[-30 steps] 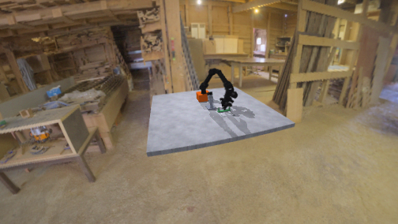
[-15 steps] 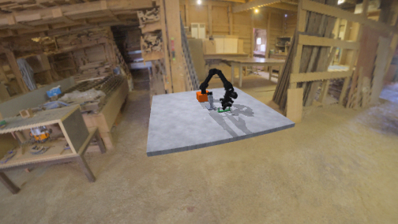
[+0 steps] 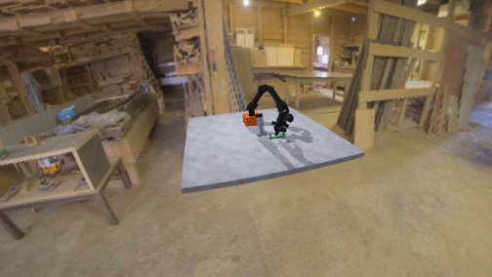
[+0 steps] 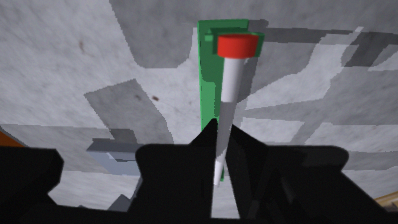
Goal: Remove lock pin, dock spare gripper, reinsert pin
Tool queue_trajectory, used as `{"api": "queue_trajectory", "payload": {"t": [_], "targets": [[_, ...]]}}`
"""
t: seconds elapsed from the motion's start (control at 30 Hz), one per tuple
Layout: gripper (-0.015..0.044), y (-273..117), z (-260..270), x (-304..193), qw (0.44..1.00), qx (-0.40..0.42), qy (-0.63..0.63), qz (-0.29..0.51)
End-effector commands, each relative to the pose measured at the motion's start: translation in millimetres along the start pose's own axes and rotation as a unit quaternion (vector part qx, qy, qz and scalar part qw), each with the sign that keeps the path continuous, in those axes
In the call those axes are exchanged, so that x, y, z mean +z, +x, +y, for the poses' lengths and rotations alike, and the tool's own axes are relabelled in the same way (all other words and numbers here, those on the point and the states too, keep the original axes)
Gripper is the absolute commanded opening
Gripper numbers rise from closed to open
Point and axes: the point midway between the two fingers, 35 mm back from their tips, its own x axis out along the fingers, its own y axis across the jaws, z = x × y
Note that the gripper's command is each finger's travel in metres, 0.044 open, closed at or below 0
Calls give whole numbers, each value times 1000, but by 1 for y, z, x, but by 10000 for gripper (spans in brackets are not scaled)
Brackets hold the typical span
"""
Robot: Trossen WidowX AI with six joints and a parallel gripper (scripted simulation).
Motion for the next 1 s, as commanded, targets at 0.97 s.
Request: {"api": "queue_trajectory", "payload": {"t": [0.97], "targets": [[8,-60,1,-17,1000,4,3,2]]}}
